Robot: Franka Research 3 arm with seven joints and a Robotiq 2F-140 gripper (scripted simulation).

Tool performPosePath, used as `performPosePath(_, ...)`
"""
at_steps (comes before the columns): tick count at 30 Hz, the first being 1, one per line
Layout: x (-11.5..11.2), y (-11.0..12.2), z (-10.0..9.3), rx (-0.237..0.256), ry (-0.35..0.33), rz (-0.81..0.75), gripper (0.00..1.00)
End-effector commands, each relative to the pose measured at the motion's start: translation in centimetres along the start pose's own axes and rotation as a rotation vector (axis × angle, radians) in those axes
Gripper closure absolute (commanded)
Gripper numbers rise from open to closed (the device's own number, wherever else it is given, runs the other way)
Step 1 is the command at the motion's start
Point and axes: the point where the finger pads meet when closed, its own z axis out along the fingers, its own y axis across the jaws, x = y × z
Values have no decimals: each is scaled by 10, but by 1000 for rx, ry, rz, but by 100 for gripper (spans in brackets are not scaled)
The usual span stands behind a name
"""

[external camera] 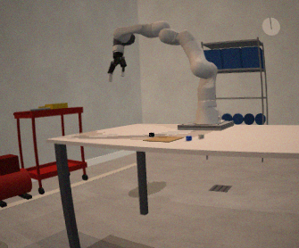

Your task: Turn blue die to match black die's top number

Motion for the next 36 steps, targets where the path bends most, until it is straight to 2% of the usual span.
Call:
performPosePath(1,0,0,0,0,0,0,0)
performPosePath(18,0,0,0,0,0,0,0)
performPosePath(21,-7,3,3,-2,0,-17,0)
performPosePath(24,-31,14,17,-8,0,-81,0)
performPosePath(26,-59,30,33,-16,2,-158,0)
performPosePath(27,-59,30,33,-16,2,-158,0)
performPosePath(29,-96,55,55,-27,7,-264,0)
performPosePath(30,-96,55,55,-27,7,-264,0)
performPosePath(31,-115,70,68,-32,11,-322,0)
performPosePath(34,-116,72,69,-33,11,-327,0)
performPosePath(36,-153,109,96,-45,22,-454,0)
